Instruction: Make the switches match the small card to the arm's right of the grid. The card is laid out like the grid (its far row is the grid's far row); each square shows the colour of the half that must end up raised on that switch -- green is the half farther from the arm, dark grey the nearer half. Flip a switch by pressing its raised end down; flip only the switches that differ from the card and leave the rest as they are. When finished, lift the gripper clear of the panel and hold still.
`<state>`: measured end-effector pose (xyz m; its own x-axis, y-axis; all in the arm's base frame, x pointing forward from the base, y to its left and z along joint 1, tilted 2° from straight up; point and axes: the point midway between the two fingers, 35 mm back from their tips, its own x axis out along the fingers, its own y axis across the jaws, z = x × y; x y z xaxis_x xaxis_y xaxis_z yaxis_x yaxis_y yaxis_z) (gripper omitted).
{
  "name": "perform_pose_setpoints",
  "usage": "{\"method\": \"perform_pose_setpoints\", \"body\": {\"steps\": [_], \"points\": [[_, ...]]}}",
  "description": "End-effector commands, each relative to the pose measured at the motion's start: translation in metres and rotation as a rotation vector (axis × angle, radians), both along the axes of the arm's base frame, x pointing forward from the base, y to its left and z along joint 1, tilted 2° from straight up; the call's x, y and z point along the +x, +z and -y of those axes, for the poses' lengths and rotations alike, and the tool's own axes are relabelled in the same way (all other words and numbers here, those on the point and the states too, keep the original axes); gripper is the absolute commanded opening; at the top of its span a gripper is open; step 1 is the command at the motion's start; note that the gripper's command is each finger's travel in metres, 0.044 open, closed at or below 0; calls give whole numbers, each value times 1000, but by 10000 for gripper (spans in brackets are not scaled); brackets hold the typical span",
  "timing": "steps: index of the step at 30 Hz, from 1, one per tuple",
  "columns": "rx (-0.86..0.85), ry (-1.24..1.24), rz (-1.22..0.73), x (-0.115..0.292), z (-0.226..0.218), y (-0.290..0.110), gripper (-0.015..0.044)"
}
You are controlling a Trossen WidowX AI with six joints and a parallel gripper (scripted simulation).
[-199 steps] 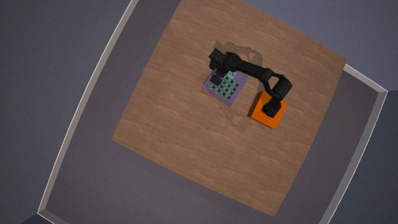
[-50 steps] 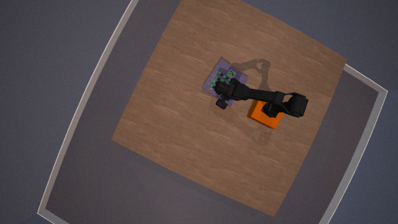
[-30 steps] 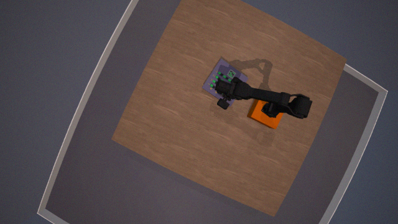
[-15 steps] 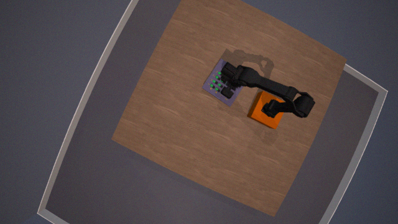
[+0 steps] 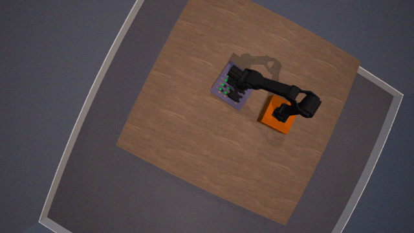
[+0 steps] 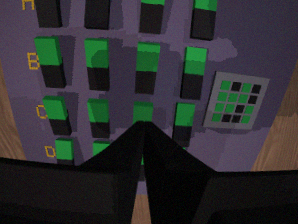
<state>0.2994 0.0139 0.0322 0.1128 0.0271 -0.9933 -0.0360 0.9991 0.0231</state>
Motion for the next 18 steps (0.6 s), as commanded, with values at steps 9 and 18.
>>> {"method": "perform_pose_setpoints", "body": {"steps": [9,18], "points": [[3,5,0,2,-1,-17,0],[3,5,0,2,-1,-17,0]]}}
